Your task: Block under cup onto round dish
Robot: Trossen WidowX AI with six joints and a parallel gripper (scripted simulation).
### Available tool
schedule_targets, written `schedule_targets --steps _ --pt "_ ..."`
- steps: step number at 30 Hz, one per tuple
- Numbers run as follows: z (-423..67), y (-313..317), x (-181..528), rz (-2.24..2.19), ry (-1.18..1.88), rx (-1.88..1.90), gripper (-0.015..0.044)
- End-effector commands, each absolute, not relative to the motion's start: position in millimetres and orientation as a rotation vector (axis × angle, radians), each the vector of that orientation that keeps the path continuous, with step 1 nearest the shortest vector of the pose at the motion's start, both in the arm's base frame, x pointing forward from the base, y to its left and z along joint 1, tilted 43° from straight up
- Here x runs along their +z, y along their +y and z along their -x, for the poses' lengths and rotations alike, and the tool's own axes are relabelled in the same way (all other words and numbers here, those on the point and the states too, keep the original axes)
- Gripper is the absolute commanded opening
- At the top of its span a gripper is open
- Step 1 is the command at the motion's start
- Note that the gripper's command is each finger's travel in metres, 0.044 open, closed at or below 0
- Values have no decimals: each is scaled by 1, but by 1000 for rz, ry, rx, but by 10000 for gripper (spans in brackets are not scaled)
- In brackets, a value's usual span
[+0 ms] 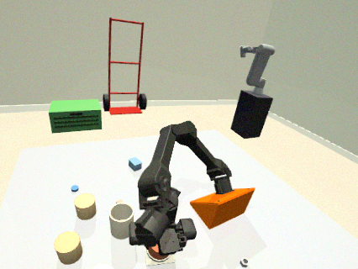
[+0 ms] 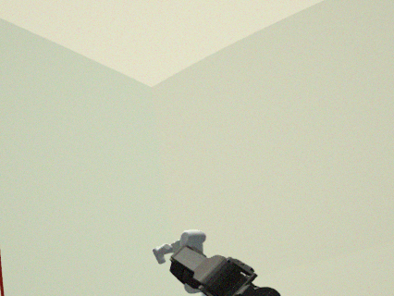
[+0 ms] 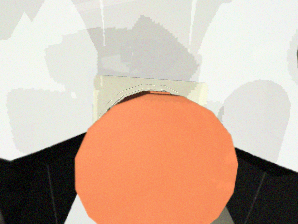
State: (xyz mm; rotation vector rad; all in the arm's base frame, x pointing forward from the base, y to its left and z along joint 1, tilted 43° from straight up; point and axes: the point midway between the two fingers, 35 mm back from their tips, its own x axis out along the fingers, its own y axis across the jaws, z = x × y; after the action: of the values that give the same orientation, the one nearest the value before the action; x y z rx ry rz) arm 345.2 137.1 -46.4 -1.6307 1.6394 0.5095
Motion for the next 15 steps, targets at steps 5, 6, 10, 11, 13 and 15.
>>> schedule_targets --steps 5,6,10,11,13,15 --pt "-345 136 -47 1638 1639 511 288" --pt "-345 136 -47 1638 1639 511 262" --pt "-345 138 -45 1638 1637 511 157" --pt "-345 138 -45 1638 1636 512 131" --pt "-346 140 -43 1639 1635 513 78" --pt "-346 142 -41 1639 1633 514 26"
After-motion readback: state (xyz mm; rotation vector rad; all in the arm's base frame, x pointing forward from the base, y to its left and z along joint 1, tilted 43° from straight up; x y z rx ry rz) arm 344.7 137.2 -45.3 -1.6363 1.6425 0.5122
